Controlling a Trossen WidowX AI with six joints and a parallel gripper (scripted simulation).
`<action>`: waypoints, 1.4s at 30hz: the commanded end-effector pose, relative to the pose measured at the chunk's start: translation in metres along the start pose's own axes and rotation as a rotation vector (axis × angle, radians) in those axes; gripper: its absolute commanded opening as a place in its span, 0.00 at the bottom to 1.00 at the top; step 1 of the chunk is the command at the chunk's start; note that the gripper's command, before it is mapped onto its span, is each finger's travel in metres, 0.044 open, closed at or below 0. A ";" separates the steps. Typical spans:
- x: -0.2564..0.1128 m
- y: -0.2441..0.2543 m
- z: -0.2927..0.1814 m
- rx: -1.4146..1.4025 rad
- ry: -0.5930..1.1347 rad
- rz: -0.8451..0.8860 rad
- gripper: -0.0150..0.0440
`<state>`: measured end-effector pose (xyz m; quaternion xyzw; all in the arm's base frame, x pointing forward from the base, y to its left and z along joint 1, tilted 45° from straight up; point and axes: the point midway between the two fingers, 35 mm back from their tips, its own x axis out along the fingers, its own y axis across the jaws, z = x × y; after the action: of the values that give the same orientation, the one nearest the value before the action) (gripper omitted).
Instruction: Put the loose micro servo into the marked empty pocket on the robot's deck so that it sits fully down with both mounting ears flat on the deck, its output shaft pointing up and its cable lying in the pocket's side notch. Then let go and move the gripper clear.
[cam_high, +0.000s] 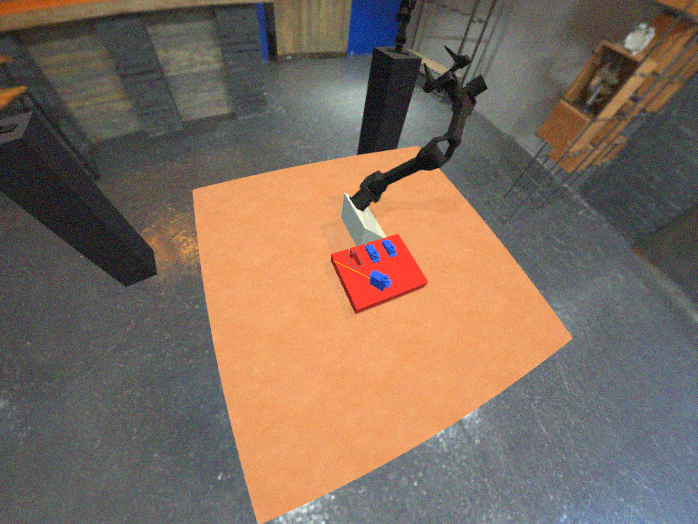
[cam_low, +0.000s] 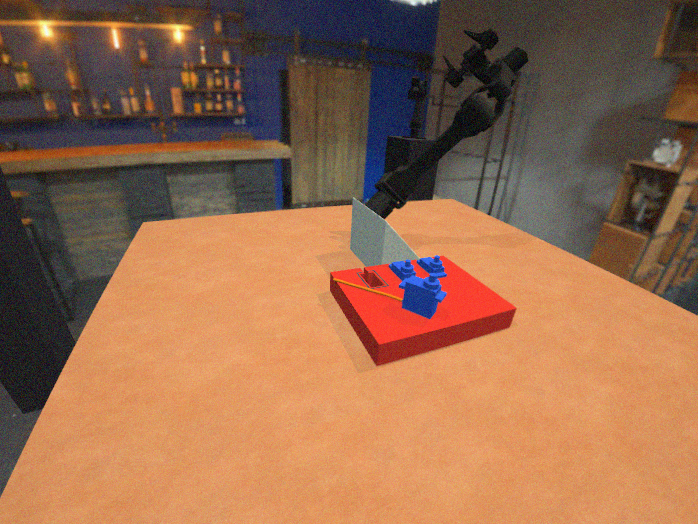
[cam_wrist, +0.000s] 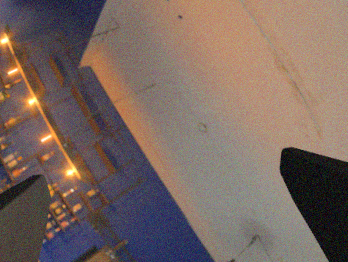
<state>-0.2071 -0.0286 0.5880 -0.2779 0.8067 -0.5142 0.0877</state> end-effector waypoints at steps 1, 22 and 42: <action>-0.006 0.022 -0.029 0.054 0.118 0.066 1.00; -0.078 0.103 -0.127 0.250 0.540 0.272 1.00; -0.206 0.162 -0.178 0.456 1.007 0.384 1.00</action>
<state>-0.1887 0.2436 0.5119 0.1377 0.6869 -0.7016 -0.1306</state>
